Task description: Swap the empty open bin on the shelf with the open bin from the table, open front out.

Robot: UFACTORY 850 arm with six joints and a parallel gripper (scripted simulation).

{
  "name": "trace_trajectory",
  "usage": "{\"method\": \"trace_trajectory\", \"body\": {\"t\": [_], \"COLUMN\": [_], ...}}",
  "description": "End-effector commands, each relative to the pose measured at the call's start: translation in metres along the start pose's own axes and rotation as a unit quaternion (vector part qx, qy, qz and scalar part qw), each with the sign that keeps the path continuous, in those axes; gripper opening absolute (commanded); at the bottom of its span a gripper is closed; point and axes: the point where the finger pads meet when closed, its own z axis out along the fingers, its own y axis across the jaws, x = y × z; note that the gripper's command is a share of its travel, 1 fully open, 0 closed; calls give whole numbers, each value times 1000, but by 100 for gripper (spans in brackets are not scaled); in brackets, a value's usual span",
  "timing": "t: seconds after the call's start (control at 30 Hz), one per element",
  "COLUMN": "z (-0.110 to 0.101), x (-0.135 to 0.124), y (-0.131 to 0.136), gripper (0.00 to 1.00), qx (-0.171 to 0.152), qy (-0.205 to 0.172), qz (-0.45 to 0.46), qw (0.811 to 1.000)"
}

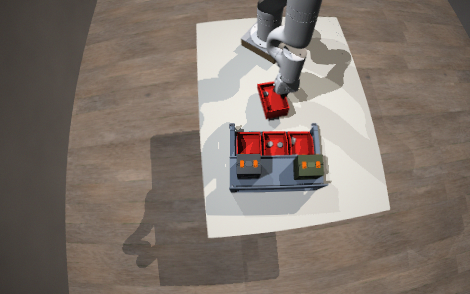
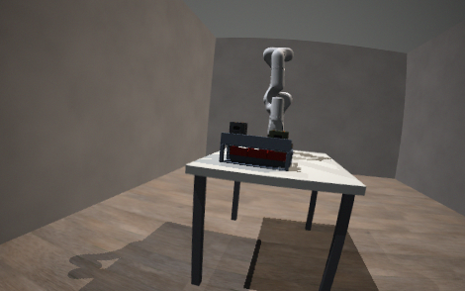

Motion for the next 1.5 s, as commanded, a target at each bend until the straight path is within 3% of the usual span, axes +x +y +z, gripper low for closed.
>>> {"method": "trace_trajectory", "body": {"t": [0.0, 1.47], "z": [-6, -50], "x": [-1, -2], "y": [0, 0], "gripper": [0, 0], "qx": [4, 4], "qy": [8, 8], "qz": [0, 0], "qw": [1000, 1000]}}
